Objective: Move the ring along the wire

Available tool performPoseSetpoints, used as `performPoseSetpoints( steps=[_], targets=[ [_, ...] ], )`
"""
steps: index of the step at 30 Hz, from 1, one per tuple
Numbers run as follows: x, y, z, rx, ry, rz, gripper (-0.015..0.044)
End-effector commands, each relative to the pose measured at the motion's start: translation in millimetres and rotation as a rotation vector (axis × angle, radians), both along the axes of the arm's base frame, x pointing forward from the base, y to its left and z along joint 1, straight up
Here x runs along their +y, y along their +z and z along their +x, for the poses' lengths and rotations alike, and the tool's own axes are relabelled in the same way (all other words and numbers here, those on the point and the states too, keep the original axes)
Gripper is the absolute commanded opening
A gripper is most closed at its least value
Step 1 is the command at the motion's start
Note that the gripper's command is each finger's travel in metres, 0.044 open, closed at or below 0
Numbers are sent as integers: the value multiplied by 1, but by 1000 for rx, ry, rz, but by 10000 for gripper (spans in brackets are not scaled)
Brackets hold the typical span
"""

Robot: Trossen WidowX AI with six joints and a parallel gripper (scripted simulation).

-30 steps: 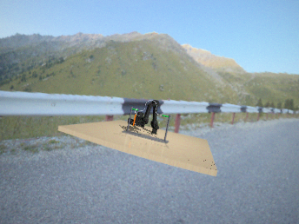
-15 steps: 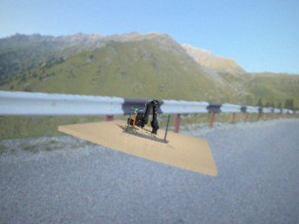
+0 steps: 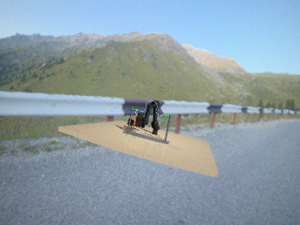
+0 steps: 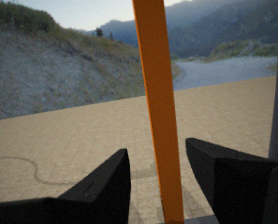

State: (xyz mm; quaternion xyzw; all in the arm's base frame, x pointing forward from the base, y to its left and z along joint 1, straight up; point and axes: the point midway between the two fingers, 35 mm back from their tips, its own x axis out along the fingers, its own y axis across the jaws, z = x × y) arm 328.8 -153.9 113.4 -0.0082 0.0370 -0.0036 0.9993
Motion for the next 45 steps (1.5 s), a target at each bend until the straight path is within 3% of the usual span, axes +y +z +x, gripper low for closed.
performPoseSetpoints(
  steps=[1,2,7,9,16,45],
  targets=[
    [-1,1,1,-3,-6,3,160],
    [-1,1,1,-3,-6,3,160],
    [0,0,0,0,0,0,29],
    [0,0,0,0,0,0,15],
    [0,0,0,0,0,0,-150],
    [0,17,0,-1,-6,-1,-150]
  ],
)
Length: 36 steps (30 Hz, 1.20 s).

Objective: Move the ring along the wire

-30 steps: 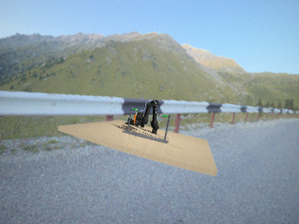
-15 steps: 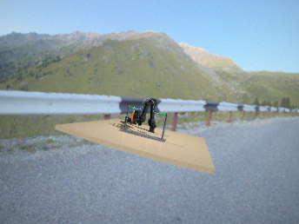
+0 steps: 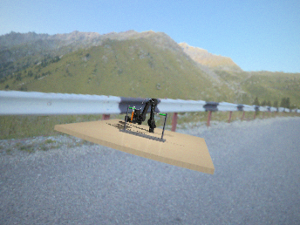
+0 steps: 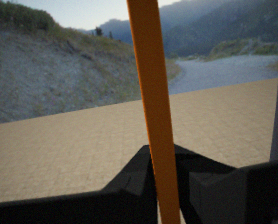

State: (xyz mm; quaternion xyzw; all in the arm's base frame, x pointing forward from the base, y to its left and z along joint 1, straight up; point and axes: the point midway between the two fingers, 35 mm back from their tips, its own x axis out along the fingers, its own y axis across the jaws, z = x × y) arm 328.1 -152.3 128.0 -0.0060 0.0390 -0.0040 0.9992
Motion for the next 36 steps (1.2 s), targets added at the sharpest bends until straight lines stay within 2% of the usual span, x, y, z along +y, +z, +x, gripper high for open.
performPoseSetpoints(
  steps=[1,36],
  targets=[
    [-1,2,1,-5,-5,-5,-150],
    [21,2,1,0,-6,4,-150]
  ],
)
